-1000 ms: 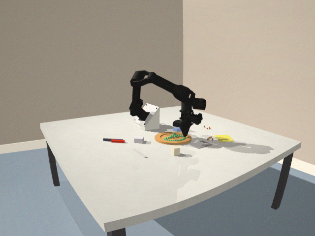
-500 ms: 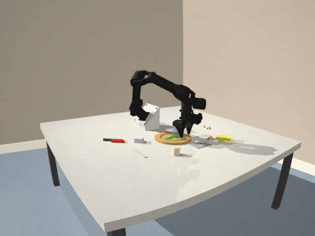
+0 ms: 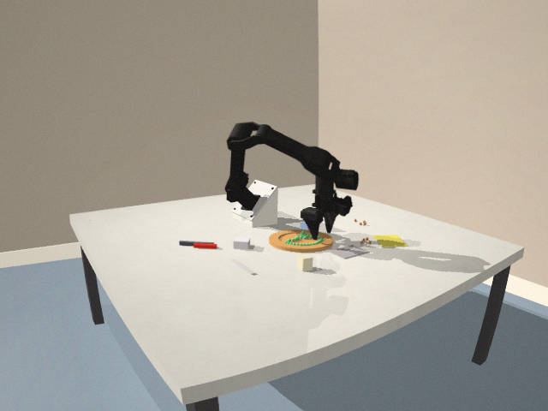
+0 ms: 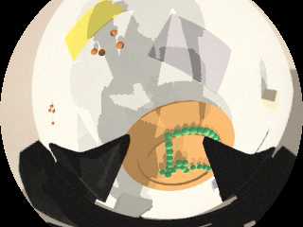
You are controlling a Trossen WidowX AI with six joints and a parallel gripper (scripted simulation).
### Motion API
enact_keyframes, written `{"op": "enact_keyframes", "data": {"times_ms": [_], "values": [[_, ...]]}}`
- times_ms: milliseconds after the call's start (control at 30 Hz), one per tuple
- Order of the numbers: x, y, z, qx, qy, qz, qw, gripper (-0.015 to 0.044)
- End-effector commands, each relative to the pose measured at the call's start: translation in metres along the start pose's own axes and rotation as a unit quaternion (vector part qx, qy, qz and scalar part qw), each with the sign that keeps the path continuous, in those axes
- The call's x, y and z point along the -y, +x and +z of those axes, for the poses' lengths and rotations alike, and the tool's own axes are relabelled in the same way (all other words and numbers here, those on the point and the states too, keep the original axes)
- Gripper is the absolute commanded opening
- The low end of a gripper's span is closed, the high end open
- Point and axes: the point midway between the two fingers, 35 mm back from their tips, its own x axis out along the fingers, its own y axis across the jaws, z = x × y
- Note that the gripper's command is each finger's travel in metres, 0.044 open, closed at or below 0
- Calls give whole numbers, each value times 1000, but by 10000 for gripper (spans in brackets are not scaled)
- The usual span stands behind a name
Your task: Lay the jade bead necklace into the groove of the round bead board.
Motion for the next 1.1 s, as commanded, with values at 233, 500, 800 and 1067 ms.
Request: {"op": "enact_keyframes", "data": {"times_ms": [233, 500, 800, 1067], "values": [[0, -5, -1, 0, -9, 2, 1000, 387], [2, -32, -10, 0, -86, 3, 996, 177], [2, -24, -9, 3, -83, 2, 997, 120], [2, -14, -9, 2, -84, 2, 996, 120]]}}
